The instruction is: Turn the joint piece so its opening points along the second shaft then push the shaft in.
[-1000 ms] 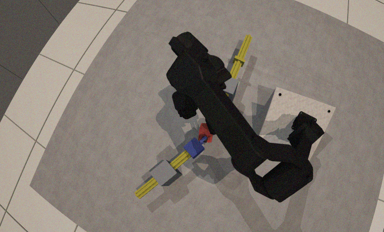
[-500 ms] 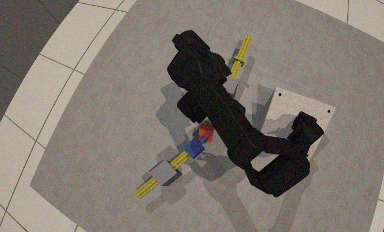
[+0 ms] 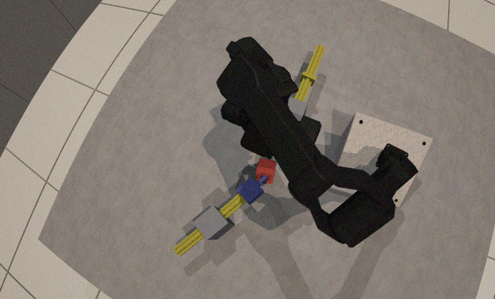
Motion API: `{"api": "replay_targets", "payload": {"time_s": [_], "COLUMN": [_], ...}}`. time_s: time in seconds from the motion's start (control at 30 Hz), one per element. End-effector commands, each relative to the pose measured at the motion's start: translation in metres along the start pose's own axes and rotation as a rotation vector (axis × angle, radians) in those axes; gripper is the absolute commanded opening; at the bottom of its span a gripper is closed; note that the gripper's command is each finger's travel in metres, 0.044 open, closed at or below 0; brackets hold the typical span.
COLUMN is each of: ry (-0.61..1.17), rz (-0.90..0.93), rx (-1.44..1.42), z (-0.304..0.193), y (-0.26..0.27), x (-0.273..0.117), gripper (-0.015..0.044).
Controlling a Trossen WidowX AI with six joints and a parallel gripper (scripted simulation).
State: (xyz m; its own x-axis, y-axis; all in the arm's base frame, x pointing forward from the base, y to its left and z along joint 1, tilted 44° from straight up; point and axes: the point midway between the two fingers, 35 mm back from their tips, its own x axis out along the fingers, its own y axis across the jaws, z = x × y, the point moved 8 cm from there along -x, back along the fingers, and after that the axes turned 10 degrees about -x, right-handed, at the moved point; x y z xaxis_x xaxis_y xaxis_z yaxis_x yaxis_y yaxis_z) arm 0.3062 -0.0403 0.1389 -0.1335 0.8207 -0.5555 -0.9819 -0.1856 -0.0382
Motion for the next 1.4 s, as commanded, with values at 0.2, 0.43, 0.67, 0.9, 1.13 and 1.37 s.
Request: {"api": "replay_targets", "payload": {"time_s": [0.2,0.43,0.67,0.9,1.13,1.37], "ry": [-0.042,-0.042,-0.040,-0.045,-0.045,-0.046], "rz": [-0.007,-0.007,-0.008,-0.008,-0.008,-0.008], "rx": [-0.256,-0.260,-0.260,-0.261,-0.261,-0.261], "z": [-0.006,-0.007,-0.016,-0.022,-0.016,0.015], "y": [0.000,-0.001,-0.004,-0.003,-0.003,0.000], "x": [0.003,0.006,0.042,0.077,0.081,0.088], "gripper": [0.0440,0.0440,0.0440,0.0440,0.0440,0.0440]}}
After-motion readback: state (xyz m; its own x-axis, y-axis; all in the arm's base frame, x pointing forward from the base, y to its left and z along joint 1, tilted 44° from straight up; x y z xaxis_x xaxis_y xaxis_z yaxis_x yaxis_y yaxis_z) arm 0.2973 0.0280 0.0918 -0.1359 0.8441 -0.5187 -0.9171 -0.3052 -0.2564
